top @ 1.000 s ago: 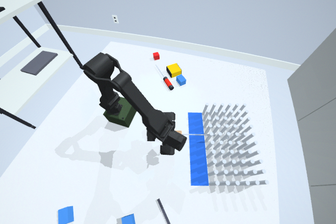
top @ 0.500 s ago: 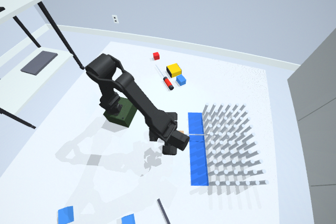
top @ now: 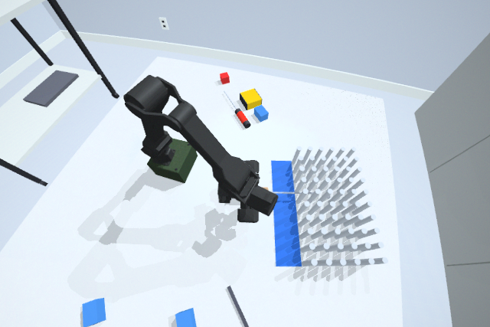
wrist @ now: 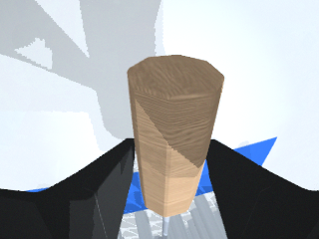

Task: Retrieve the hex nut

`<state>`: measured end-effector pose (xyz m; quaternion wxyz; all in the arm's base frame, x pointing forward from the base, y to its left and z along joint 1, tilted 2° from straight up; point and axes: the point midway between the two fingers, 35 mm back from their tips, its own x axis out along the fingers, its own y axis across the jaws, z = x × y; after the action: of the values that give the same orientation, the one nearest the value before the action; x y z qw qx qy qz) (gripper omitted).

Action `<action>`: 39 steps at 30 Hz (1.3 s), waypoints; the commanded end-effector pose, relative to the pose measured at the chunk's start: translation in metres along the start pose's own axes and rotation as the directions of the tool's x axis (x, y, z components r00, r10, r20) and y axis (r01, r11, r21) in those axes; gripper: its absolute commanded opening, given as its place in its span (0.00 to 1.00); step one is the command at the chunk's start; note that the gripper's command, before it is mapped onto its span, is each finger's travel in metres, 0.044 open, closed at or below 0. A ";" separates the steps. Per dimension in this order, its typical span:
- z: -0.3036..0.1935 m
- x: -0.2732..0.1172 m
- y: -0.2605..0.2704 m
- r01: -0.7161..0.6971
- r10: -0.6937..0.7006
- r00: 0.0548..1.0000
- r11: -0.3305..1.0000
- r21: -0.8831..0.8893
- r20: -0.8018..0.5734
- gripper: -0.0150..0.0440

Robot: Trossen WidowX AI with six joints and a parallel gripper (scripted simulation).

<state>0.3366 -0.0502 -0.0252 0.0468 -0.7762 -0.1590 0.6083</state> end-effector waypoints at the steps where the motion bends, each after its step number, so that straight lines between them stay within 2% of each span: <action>1: -0.006 -0.001 0.001 -0.004 0.004 1.000 1.000 0.000 -0.006 0.25; 39: -0.029 0.005 0.001 -0.004 0.004 1.000 1.000 -0.001 -0.008 0.25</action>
<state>0.3607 -0.0453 -0.0251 0.0468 -0.7768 -0.1591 0.6075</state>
